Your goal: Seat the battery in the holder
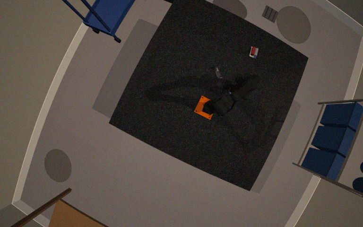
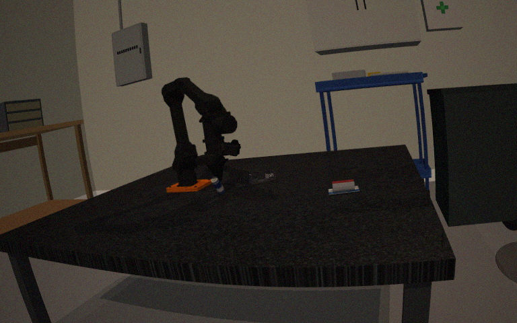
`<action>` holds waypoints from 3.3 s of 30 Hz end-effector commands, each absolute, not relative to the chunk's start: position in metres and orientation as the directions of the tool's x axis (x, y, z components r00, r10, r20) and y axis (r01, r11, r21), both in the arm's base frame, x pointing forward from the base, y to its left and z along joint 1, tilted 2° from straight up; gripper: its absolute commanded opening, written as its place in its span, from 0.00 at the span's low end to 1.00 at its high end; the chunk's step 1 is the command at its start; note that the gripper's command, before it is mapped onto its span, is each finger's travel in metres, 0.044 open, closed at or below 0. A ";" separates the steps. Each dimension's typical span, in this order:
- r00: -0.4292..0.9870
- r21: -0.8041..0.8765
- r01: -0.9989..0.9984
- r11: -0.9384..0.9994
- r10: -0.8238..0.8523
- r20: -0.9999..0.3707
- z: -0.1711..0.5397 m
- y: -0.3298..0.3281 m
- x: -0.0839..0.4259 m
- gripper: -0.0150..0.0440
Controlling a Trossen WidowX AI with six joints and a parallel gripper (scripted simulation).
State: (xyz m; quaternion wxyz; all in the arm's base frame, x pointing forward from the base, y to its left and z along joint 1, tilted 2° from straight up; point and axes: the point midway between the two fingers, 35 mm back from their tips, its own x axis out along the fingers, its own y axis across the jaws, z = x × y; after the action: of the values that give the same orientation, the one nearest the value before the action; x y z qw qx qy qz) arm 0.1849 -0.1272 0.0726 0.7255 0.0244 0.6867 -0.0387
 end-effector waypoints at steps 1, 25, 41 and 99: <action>0.050 -0.012 0.089 0.996 -0.017 -0.999 0.071 -0.135 0.184 0.25; 0.050 -0.013 0.089 0.996 -0.018 -0.999 0.151 -0.142 0.178 0.25; 0.048 0.022 0.742 0.671 -0.020 -0.999 0.118 -0.154 0.181 0.65; 0.049 0.051 0.993 -0.109 -0.019 -0.999 0.034 -0.165 0.181 0.67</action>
State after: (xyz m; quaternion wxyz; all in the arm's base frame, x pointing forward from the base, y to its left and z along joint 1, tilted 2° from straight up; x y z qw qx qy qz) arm 0.1824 -0.1673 0.0436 0.4952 0.5333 0.4495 -0.5180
